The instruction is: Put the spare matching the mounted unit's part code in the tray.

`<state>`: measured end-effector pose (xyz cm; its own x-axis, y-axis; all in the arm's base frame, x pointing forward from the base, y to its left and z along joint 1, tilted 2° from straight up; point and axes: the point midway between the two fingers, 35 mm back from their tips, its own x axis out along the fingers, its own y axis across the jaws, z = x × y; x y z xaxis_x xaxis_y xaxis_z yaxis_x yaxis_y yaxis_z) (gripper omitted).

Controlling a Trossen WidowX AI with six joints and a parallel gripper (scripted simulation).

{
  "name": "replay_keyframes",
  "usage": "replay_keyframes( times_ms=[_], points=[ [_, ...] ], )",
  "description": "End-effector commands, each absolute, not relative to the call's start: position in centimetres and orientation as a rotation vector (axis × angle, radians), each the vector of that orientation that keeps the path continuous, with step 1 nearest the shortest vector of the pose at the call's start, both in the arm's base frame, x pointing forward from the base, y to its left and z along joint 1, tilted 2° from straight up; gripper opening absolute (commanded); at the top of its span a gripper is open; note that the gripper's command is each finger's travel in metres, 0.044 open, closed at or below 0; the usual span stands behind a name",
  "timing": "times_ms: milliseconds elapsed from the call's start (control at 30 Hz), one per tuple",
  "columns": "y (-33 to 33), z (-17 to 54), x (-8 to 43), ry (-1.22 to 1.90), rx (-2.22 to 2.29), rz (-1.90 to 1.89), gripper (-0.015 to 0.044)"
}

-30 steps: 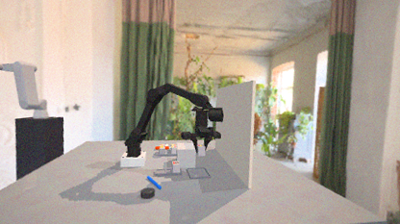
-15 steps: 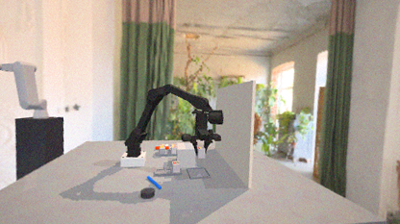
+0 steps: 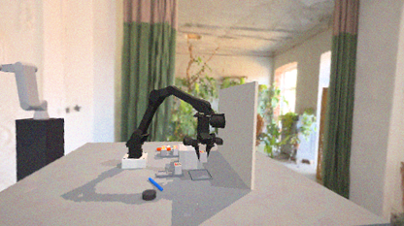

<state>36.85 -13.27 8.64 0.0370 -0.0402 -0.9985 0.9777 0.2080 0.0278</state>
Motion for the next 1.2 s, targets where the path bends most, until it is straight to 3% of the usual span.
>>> replay_keyframes(
  times_ms=[0, 1167],
  points=[
    [-13.2, 8.2, 36.8, 1.248, 1.037, -1.051, 0.0],
    [-13.3, 5.5, 36.6, 1.249, 1.037, -1.051, 0.0]
  ],
)
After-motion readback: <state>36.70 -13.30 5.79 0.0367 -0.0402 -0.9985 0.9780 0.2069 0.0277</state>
